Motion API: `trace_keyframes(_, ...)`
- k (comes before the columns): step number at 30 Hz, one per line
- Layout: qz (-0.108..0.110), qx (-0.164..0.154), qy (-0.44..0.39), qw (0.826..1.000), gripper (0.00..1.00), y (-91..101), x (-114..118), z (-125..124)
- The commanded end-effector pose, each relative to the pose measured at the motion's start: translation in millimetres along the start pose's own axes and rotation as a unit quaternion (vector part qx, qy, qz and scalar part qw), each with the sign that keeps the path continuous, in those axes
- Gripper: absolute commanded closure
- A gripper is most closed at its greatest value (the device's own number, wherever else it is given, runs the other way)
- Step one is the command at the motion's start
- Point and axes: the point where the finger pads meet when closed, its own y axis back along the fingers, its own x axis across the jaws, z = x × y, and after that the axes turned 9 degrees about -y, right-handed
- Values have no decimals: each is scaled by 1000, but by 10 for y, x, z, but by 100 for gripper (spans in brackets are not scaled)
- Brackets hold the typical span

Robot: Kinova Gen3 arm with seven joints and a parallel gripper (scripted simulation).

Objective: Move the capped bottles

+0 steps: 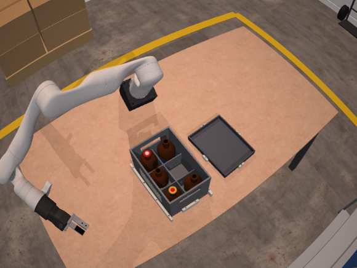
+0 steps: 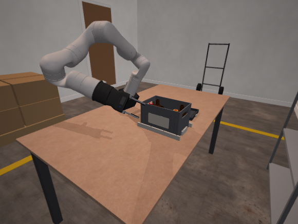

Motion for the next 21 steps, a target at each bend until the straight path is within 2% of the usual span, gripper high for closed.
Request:
trace_keyframes(1, -12, -2, -10, 1000, 0, 13, 3, -83)
trace_keyframes(12, -70, -11, -49, 996, 0, 18, -135, -423)
trace_keyframes(15, -70, -10, -54, 996, 0, 4, -199, -456)
trace_keyframes(21, -102, -16, -75, 992, 0, 29, -235, -651)
